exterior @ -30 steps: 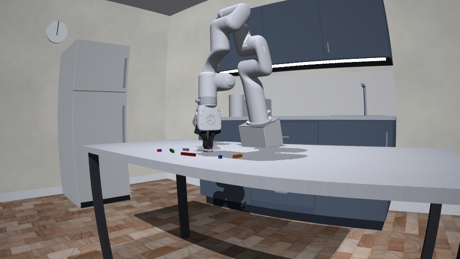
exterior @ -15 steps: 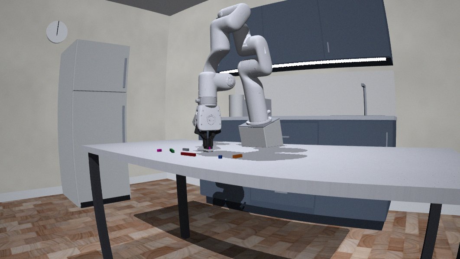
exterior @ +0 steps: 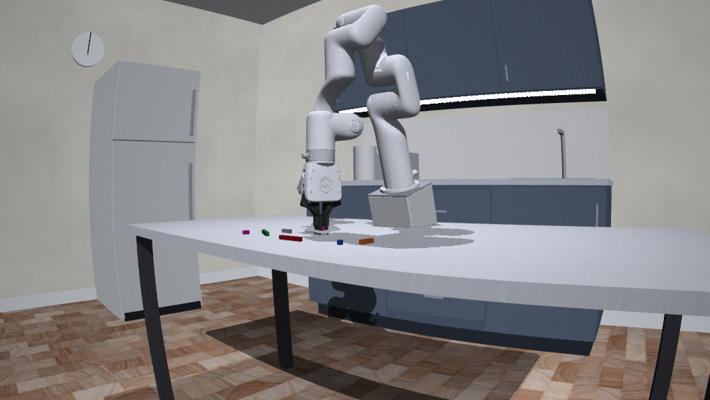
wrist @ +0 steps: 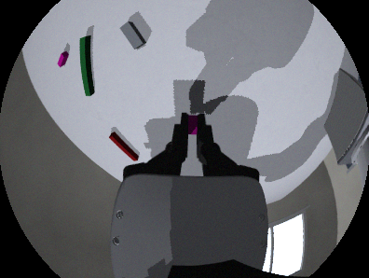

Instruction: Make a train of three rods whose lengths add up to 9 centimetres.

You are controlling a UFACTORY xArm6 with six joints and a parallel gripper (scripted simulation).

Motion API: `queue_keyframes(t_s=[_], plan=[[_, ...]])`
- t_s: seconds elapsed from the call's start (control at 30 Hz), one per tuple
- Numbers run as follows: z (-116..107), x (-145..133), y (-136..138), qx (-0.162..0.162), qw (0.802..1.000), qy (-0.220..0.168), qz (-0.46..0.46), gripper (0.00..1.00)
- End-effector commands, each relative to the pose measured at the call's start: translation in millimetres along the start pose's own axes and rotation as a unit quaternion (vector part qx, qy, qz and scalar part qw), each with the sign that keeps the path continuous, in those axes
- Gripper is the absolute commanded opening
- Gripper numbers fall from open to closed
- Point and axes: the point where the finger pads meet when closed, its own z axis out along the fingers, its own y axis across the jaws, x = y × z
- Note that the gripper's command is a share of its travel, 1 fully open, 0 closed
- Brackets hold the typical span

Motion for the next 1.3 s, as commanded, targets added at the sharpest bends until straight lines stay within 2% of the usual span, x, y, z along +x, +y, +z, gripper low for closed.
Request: queue_keyframes(t_s=[0.0, 1.27], plan=[[0, 0, -1, 0.001, 1.000, -0.001, 0.000, 0.04], [10, 0, -2, 0.001, 1.000, 0.000, 0.000, 0.04]])
